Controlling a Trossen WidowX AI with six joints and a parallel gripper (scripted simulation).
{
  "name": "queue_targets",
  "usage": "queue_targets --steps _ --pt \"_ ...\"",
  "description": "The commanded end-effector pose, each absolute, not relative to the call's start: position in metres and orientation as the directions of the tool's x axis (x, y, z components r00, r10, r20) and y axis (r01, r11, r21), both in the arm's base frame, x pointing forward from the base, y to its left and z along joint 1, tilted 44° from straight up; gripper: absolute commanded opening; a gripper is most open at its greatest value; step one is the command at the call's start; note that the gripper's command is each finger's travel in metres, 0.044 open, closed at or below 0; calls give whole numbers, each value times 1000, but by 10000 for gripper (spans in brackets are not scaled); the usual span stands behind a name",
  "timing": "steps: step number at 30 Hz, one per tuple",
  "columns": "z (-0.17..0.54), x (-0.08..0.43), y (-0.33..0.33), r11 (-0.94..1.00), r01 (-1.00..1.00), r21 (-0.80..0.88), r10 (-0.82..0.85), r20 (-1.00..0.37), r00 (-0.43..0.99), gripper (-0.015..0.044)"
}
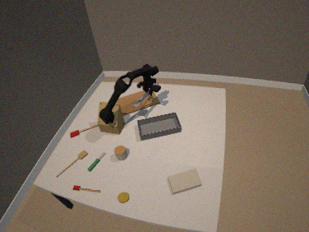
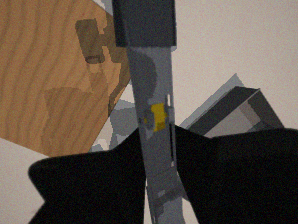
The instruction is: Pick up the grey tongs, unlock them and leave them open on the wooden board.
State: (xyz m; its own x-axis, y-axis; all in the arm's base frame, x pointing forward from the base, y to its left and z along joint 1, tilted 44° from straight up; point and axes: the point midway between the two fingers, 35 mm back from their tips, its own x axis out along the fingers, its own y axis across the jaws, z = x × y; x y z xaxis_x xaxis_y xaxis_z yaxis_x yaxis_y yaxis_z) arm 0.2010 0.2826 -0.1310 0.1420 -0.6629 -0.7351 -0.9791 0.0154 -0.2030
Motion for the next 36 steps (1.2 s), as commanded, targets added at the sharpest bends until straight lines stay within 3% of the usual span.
queue_targets --steps 1,30,36 --pt "-133 198 286 44 -974 -223 -660 -739 139 -150" --pt "-197 32 330 489 -683 -543 -653 -747 127 -150" --pt "-199 28 330 497 -671 -549 -654 -746 126 -150"
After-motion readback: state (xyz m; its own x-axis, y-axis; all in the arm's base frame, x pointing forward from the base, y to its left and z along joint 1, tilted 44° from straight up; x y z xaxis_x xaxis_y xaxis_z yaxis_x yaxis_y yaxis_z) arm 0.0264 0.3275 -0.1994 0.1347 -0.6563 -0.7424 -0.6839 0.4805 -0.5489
